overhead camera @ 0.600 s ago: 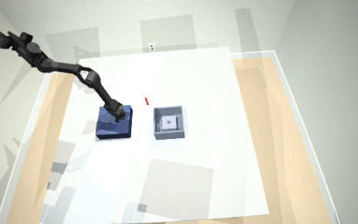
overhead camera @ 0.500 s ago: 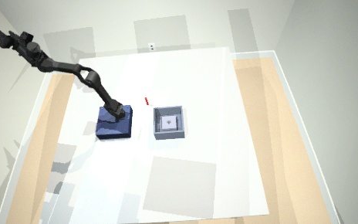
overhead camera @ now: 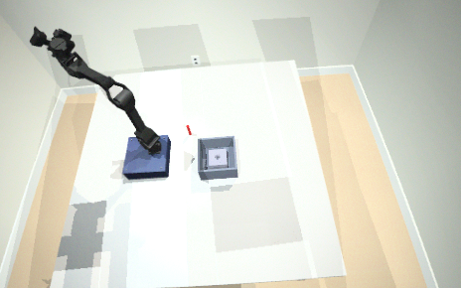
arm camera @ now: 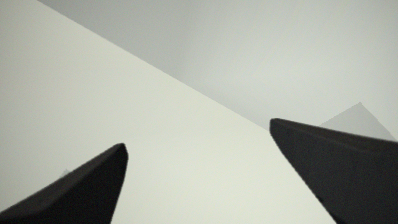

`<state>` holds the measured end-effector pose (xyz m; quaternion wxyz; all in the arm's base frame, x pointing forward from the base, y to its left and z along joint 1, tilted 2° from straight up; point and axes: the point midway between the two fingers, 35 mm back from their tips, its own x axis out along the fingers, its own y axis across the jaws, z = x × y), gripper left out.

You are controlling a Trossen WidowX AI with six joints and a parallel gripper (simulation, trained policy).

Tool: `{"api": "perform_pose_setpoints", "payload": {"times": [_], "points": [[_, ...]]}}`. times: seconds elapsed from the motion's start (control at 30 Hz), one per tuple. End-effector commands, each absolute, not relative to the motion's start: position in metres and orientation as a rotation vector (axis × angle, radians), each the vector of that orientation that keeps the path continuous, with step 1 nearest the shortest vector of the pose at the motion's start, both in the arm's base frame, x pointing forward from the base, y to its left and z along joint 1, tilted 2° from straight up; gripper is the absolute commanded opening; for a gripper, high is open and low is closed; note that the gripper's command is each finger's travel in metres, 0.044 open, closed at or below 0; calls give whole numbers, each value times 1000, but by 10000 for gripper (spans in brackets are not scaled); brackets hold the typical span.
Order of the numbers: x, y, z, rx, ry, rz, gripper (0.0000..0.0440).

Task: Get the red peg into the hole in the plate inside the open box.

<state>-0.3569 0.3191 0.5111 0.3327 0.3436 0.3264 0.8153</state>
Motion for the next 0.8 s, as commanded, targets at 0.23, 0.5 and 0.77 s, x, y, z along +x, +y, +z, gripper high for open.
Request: {"api": "perform_pose_setpoints", "payload": {"times": [0.23,0.5,0.77], "points": [[-247,406,436,620,847,1824,440],[-153,433,381,462,882,1576,440],[-60,428,327,346,957,1308,440]]}}
